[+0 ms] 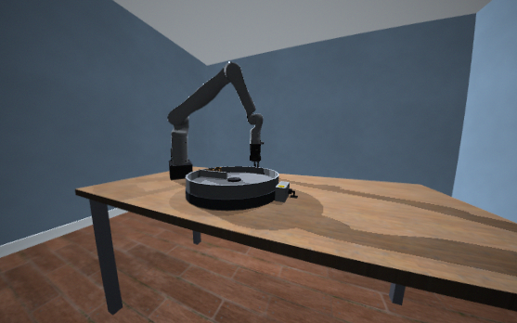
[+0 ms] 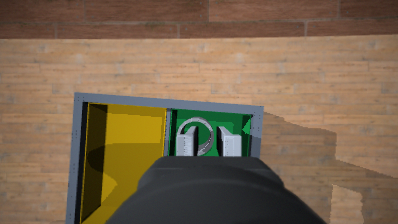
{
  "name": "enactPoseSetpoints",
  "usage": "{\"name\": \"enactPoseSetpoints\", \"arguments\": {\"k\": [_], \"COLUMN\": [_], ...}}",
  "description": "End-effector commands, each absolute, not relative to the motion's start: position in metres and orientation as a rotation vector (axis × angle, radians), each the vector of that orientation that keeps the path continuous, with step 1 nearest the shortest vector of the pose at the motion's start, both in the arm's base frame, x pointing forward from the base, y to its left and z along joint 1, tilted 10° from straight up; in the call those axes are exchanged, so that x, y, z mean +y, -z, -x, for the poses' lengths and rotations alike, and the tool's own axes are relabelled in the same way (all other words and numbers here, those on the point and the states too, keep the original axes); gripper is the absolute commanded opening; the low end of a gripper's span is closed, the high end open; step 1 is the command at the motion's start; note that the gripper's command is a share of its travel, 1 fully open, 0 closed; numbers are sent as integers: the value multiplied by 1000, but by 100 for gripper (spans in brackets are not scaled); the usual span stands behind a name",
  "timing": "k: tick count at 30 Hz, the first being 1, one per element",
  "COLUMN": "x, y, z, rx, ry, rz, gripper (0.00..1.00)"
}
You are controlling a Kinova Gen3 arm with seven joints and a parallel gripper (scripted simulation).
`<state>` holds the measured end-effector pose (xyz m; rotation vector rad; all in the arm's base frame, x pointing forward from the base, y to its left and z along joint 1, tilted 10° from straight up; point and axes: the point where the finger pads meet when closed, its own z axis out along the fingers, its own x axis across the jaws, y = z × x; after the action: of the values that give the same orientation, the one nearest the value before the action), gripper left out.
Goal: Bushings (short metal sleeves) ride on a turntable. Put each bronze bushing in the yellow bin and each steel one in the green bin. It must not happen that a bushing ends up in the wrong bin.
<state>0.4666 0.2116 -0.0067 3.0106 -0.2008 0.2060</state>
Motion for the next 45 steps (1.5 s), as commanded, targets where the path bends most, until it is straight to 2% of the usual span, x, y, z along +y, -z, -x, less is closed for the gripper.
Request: {"name": "enactPoseSetpoints", "arguments": {"k": [1, 39, 45], "x": [212, 213, 220], "y": [5, -4, -56], "z": [-468, -466, -459], "rx": [-201, -201, -201], "ry": [-211, -211, -211], "rz": [-3012, -3012, -3012], "gripper": [47, 47, 47]}}
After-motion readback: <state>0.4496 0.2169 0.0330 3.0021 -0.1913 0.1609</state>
